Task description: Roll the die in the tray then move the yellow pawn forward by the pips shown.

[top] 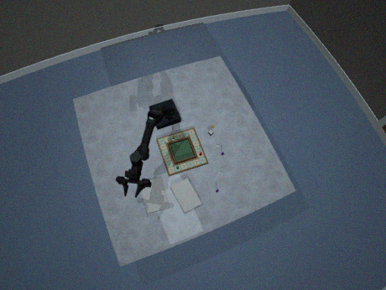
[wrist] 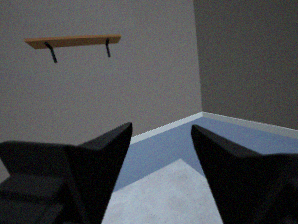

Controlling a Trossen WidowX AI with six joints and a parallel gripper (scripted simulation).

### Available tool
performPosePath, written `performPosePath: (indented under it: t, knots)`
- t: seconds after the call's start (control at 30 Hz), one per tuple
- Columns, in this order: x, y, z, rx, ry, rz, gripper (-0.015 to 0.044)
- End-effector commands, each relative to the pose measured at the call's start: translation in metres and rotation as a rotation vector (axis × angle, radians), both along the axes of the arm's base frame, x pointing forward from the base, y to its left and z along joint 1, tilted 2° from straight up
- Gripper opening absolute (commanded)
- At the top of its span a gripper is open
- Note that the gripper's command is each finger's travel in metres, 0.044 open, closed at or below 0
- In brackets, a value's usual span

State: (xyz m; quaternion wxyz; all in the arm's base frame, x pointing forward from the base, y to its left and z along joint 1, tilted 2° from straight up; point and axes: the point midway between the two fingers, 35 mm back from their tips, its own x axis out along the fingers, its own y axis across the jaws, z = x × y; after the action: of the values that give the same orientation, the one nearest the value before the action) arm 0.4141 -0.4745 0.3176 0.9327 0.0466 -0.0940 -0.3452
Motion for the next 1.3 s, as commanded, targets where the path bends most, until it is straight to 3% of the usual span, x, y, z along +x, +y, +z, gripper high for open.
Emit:
performPosePath:
  t: [0.0,0.33,0.67,0.97,1.27]
  knots:
    - [0.047,0.051,-0.028,0.12,0.064,0.1,0.0275]
    - [0.122,0.193,-0.09,0.332,0.275,0.323,0.0275]
    - [0.141,0.343,-0.143,0.456,0.524,0.518,0.0275]
    - [0.105,0.485,-0.195,0.572,0.829,0.653,0.0275]
    - [0.016,0.604,-0.237,0.595,1.199,0.729,0.0275]
